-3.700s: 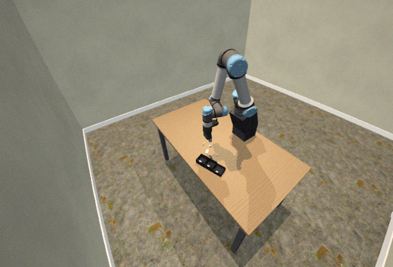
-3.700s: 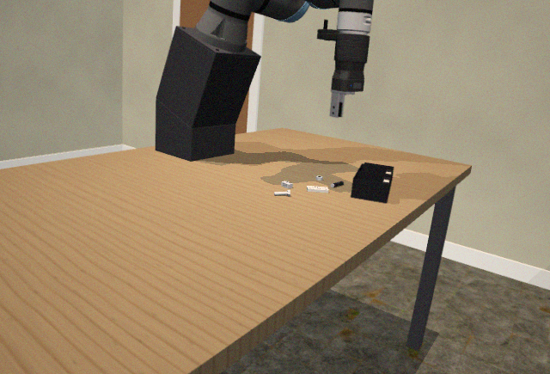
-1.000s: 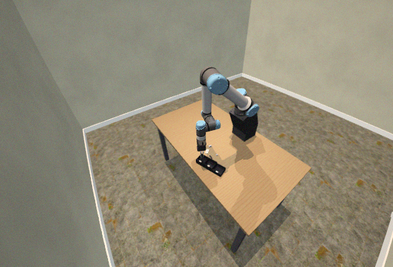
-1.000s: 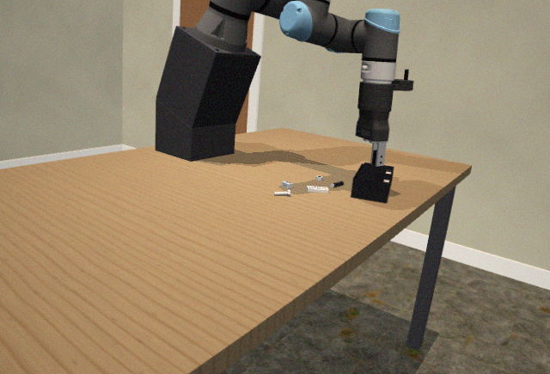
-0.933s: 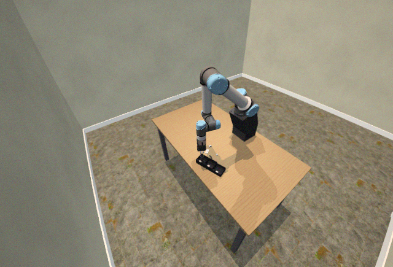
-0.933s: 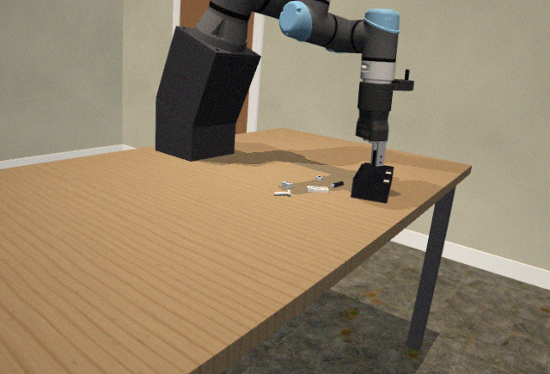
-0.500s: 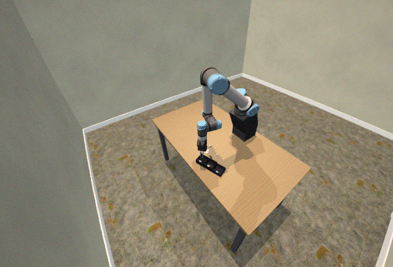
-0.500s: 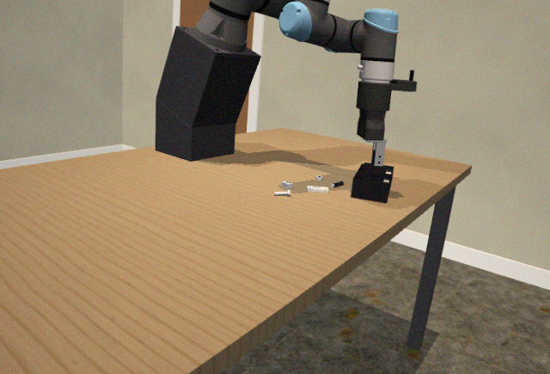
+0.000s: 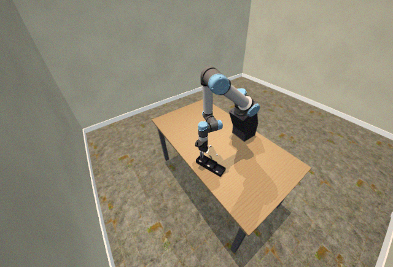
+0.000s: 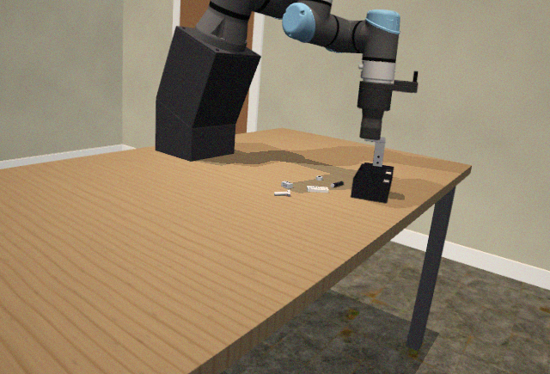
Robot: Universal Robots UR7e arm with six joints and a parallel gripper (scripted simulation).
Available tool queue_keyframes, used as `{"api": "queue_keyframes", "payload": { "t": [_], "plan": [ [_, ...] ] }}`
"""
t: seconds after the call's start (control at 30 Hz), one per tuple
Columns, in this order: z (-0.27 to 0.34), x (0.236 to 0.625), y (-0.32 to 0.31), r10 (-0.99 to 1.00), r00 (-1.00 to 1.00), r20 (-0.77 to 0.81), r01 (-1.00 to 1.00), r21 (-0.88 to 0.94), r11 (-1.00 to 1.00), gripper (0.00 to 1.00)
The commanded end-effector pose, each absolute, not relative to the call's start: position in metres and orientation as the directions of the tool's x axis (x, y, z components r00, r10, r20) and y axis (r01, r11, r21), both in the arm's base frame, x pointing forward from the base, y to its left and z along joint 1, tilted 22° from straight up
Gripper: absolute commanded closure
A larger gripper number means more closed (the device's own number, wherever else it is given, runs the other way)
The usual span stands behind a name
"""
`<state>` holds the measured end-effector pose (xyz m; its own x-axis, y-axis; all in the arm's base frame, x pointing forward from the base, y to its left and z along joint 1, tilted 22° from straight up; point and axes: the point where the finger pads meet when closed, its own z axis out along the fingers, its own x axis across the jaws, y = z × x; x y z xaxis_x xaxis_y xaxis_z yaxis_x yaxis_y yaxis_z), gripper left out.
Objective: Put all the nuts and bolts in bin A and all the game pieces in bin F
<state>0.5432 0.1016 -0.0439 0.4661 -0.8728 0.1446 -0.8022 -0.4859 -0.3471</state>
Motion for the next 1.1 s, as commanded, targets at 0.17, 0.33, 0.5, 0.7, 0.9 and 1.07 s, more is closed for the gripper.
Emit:
{"api": "queue_keyframes", "payload": {
  "t": [0.17, 0.33, 0.5, 0.7, 0.9, 1.07],
  "plan": [
    [-0.051, 0.547, 0.102, -0.899, 0.417, 0.131, -0.830, -0.348, -0.436, 0.69],
    [-0.064, 0.552, 0.103, -0.899, 0.417, 0.131, -0.830, -0.348, -0.436, 0.69],
    [-0.076, 0.557, 0.104, -0.899, 0.417, 0.131, -0.830, -0.349, -0.436, 0.69],
    [-0.086, 0.560, 0.104, -0.899, 0.417, 0.131, -0.830, -0.349, -0.435, 0.69],
    [-0.099, 0.566, 0.104, -0.899, 0.417, 0.131, -0.830, -0.349, -0.436, 0.69],
    [-0.099, 0.566, 0.104, -0.900, 0.416, 0.131, -0.830, -0.349, -0.435, 0.69]
  ]
}}
